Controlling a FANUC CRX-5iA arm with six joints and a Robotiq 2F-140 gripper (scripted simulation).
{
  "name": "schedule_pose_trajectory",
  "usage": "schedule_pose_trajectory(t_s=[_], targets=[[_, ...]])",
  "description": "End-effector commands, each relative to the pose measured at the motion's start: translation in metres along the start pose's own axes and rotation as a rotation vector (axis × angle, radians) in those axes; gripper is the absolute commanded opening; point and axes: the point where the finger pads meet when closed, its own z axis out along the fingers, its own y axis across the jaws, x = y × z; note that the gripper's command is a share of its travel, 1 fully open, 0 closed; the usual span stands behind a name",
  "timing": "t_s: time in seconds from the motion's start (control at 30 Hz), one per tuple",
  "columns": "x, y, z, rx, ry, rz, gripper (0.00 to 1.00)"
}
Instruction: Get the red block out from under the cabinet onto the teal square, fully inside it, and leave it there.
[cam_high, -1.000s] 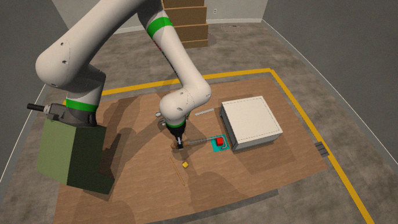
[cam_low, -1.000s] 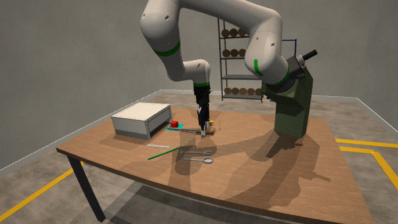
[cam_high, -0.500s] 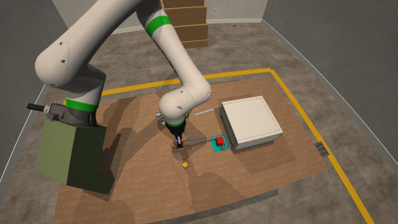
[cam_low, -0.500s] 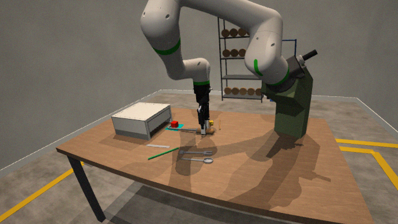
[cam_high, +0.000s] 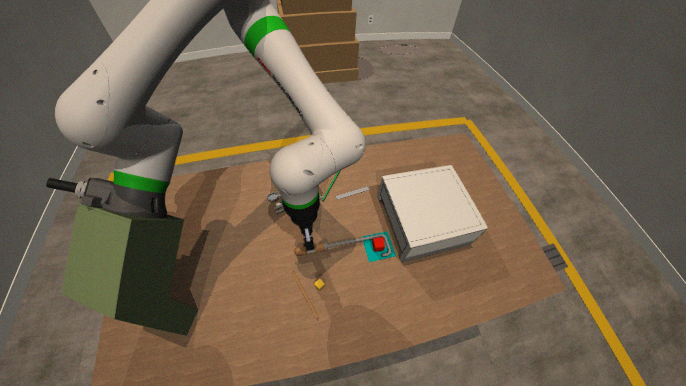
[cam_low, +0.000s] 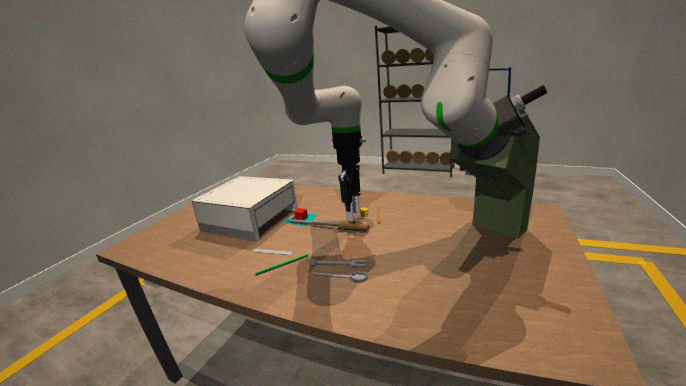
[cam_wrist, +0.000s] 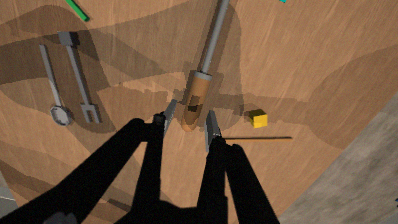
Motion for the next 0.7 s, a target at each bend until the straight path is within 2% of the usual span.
schedule_pose_trajectory(t_s=[0.0,0.2,0.27,0.67], targets=[[0.000,0.000,-0.024,0.000,0.000,0.000,0.34],[0.000,0.000,-0.054,0.000,0.000,0.000,0.34],[0.000,0.000,-0.054,0.000,0.000,0.000,0.34],[0.000,0.000,-0.101,0.000,0.000,0.000,0.34]])
